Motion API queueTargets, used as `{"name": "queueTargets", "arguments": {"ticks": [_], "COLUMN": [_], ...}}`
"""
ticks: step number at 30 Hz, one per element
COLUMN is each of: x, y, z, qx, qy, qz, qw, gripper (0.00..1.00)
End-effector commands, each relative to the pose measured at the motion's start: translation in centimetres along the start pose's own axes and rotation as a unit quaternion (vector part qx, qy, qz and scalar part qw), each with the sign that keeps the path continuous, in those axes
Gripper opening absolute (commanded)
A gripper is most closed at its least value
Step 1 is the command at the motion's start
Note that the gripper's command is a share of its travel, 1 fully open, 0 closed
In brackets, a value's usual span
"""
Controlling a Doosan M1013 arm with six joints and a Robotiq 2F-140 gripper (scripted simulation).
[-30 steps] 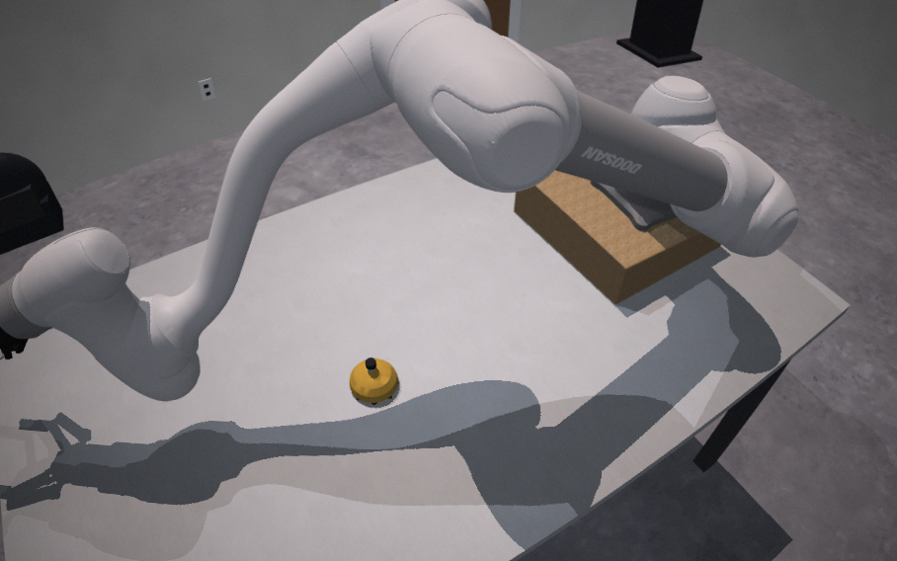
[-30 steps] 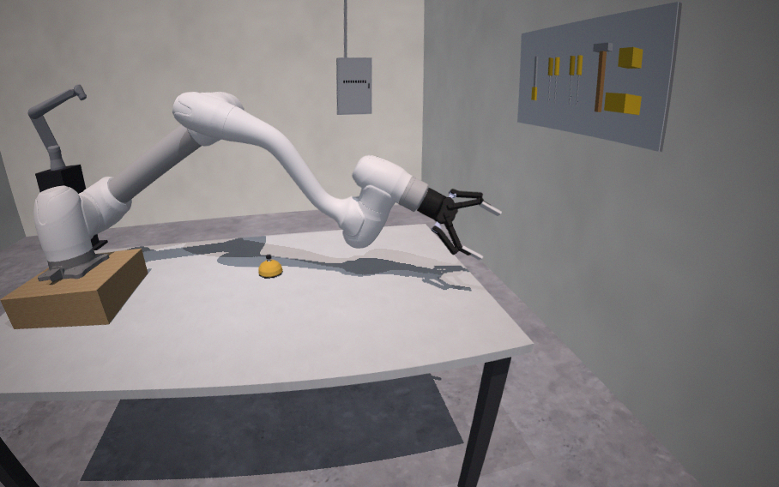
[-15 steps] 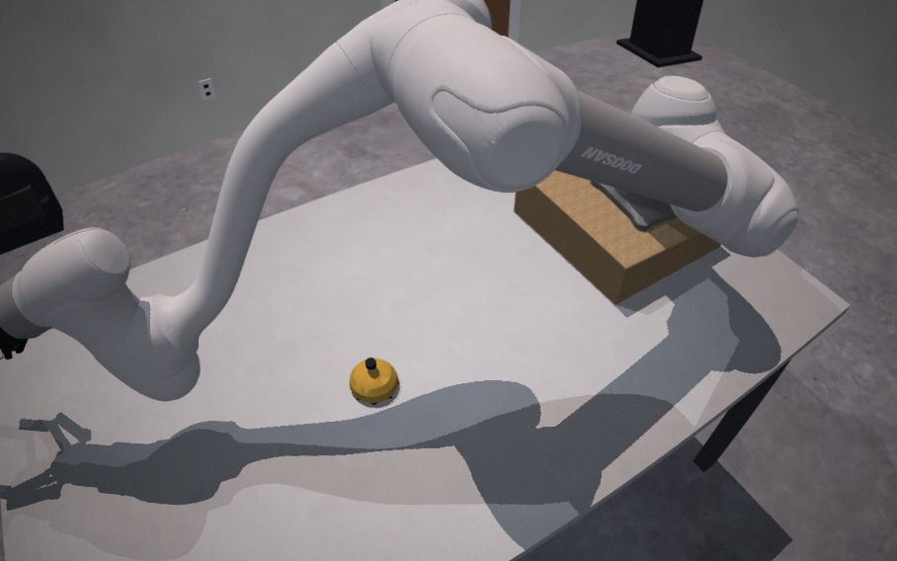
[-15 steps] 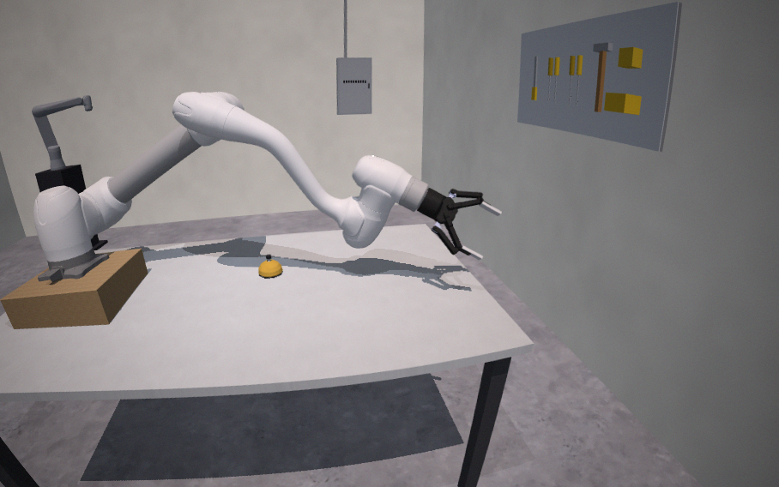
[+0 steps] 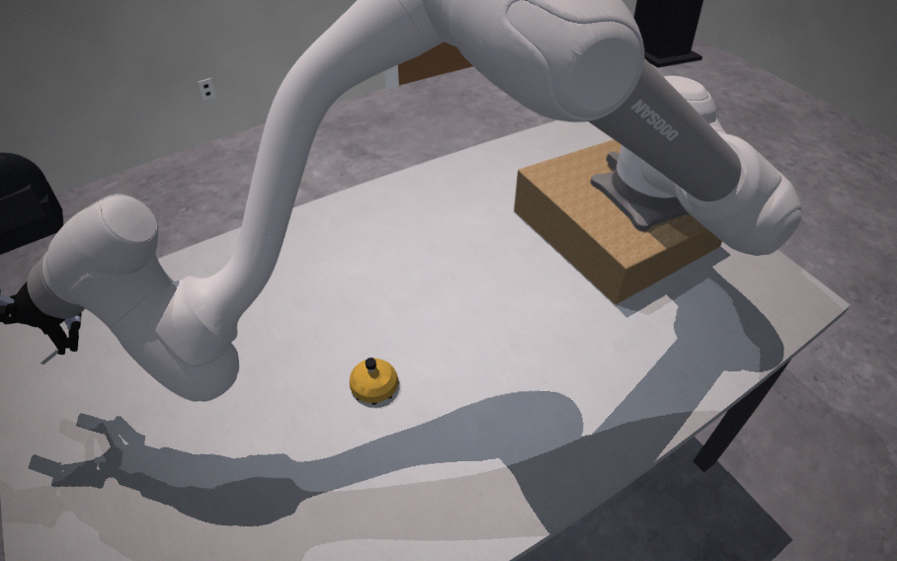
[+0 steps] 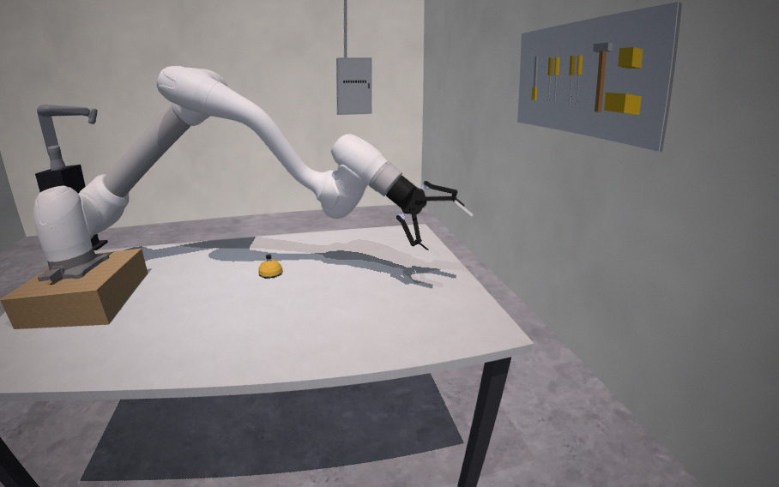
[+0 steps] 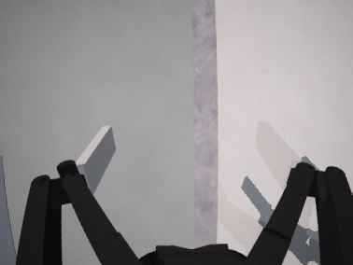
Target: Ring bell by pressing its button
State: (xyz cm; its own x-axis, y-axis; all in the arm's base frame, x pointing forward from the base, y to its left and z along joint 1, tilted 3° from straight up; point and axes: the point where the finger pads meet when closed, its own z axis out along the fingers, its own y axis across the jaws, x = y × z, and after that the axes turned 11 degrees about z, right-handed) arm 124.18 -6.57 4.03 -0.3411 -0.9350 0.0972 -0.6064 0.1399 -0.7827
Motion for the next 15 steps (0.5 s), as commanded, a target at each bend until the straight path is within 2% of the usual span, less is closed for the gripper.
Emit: {"name": "queueTargets", "arguments": {"ticks": [1, 2, 15], "x": [0.6, 1.1, 2.4], "y": [1.3, 3.1, 11.4], "z": [-1.9, -4.0, -13.6], "qx": [-0.024, -0.048, -0.151], "qy": [0.005, 0.013, 0.050], "qz": [0.029, 0.064, 0.197], "qw": [0.999, 0.997, 0.967], "gripper": [1.00, 1.00, 1.00]}}
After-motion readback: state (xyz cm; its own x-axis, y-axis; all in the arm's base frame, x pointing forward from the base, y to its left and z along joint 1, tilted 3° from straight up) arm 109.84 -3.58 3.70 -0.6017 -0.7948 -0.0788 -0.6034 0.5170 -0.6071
